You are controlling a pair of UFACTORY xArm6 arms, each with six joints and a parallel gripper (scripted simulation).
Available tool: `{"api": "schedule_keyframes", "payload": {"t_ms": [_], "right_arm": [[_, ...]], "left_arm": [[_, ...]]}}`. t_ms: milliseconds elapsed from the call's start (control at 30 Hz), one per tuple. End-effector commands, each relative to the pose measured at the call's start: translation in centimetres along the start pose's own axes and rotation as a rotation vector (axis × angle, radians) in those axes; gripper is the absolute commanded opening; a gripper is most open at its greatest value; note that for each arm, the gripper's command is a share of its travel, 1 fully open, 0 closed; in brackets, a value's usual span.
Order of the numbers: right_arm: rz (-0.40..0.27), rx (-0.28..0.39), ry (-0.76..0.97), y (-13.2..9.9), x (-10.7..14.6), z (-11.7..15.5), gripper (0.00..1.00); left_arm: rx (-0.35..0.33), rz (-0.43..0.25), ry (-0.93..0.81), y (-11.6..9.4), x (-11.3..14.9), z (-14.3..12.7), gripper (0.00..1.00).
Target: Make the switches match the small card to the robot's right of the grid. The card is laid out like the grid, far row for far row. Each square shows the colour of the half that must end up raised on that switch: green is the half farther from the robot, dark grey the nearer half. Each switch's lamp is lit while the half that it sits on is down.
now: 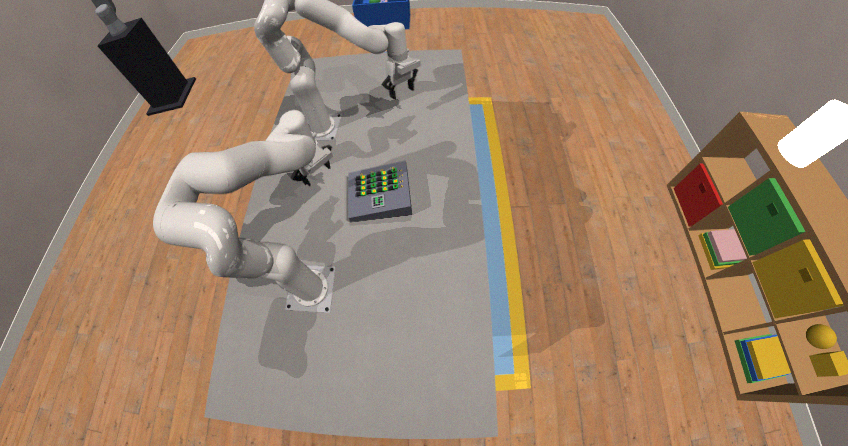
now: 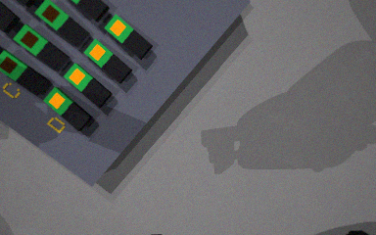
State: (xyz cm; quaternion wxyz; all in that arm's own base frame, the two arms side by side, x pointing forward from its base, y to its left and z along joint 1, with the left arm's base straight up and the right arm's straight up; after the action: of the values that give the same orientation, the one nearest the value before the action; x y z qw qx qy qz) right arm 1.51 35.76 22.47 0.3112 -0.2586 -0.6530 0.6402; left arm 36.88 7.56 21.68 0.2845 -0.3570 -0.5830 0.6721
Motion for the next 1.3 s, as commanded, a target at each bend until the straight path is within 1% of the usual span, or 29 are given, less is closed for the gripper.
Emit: {"api": "schedule_keyframes", "payload": {"t_ms": [0,200,367,433,567,733,767,933,1000,1100,1267], "right_arm": [[-0.003,-0.003,0.000,-0.1,0.1,-0.1,1.00],[-0.003,-0.003,0.000,-0.1,0.1,-0.1,1.00],[-0.003,-0.003,0.000,-0.1,0.1,-0.1,1.00],[-0.003,-0.003,0.000,-0.1,0.1,-0.1,1.00],[-0.003,-0.003,0.000,-0.1,0.1,-0.1,1.00],[-0.003,-0.003,0.000,-0.1,0.1,-0.1,1.00],[-0.003,-0.003,0.000,-0.1,0.1,-0.1,1.00],[-0.003,-0.003,0.000,-0.1,0.1,-0.1,1.00],[-0.003,-0.003,0.000,-0.1,0.1,-0.1,1.00],[-0.003,-0.003,0.000,-0.1,0.1,-0.1,1.00],[-0.003,-0.003,0.000,-0.1,0.1,-0.1,1.00]], "left_arm": [[-0.020,-0.004,-0.182,-1.7,3.5,-1.9,1.00],[-0.048,-0.004,-0.466,-3.9,9.3,-3.6,1.00],[-0.070,-0.003,-0.708,-5.9,14.8,-4.2,1.00],[-0.070,-0.003,-0.708,-5.9,14.8,-4.2,1.00],[-0.091,-0.003,-0.944,-7.7,19.7,-4.1,1.00],[-0.113,0.000,-1.181,-9.5,25.0,-3.0,1.00],[-0.115,-0.001,-1.218,-9.8,25.7,-2.9,1.00],[-0.136,0.002,-1.464,-11.6,30.9,-0.9,1.00],[-0.136,0.002,-1.464,-11.6,30.9,-0.9,1.00],[-0.150,0.004,-1.634,-12.7,34.2,0.8,1.00],[-0.168,0.007,-1.864,-14.2,38.4,3.8,1.00]]}}
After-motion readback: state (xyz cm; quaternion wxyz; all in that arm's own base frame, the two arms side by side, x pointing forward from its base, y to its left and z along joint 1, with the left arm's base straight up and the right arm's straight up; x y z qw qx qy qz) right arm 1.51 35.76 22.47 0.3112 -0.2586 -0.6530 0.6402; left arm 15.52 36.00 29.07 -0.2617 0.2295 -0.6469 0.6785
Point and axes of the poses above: on each arm, the point where the finger pads meet when closed, its own y axis out along the fingers, its own z axis across the jaws, x = y × z, the point moved 8 cm from there along -y, back along the fingers, and after that the axes turned 7 degrees about y, right-handed, at the moved point
